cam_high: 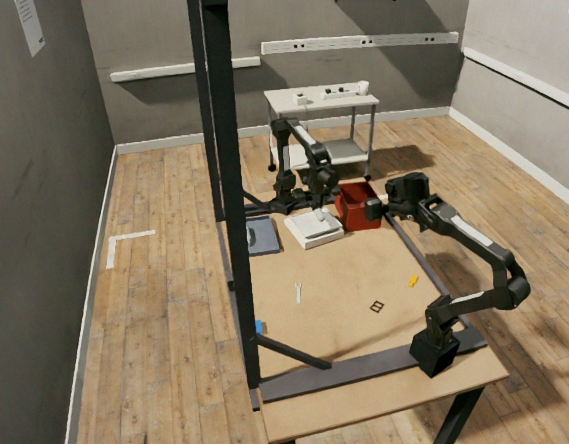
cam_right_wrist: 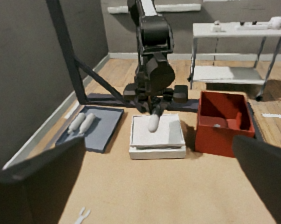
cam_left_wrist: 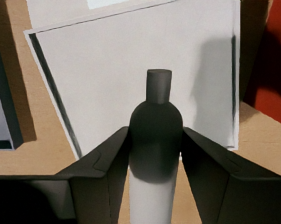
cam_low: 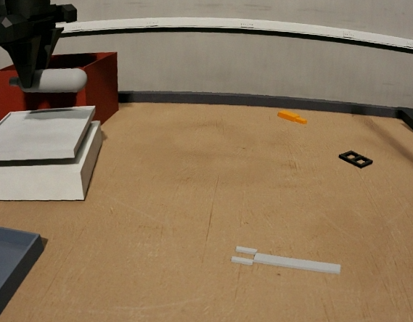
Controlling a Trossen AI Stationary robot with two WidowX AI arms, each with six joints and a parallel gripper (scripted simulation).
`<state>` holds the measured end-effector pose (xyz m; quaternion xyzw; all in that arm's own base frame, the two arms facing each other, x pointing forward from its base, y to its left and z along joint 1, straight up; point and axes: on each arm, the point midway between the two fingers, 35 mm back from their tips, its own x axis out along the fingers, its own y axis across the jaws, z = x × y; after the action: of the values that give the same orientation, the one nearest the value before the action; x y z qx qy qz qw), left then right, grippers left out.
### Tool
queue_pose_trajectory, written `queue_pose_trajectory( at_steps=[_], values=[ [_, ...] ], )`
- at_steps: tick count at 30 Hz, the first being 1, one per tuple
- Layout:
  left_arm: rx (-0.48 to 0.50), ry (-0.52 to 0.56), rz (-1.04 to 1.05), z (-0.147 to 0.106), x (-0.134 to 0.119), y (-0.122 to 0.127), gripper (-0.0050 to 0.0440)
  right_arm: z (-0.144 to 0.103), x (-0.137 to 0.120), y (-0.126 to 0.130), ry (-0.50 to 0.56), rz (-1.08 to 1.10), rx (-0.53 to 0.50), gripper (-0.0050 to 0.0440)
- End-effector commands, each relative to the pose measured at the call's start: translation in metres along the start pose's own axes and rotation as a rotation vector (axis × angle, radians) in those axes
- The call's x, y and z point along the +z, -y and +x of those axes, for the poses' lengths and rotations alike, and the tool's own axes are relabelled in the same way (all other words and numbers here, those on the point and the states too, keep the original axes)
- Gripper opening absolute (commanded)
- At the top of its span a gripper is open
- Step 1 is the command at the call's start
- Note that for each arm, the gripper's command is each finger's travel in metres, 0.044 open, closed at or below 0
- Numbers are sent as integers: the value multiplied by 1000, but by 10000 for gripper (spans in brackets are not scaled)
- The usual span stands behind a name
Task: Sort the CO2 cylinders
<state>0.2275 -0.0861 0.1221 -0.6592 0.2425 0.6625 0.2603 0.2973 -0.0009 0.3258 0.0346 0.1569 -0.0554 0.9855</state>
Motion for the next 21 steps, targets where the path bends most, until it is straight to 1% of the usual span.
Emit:
queue_pose_trajectory(
  at_steps=[1, 5, 9, 11, 14, 16, 18, 21],
  values=[
    [-12, -36, 0, -4, 14, 0, -50, -8, -6, 2, -94, -3, -28, 440],
    [-11, -33, 2, -2, 24, -1, -50, -15, -25, 6, -201, -23, -49, 440],
    [-10, -30, 2, 1, 25, -1, -50, -14, -26, 6, -209, -24, -50, 440],
    [-7, -21, 2, 5, 25, -1, -50, -9, -25, 7, -211, -27, -49, 440],
    [-7, -21, 1, 9, 25, -2, -50, 11, -20, 6, -209, -32, -43, 440],
    [-7, -21, 1, 9, 25, -2, -50, 11, -20, 6, -209, -32, -43, 440],
    [-7, -21, 1, 13, 24, -2, -50, 30, -18, 6, -209, -34, -39, 440],
    [-6, -20, 1, 18, 24, -2, -50, 66, -15, 9, -209, -38, -33, 440]
  ],
)
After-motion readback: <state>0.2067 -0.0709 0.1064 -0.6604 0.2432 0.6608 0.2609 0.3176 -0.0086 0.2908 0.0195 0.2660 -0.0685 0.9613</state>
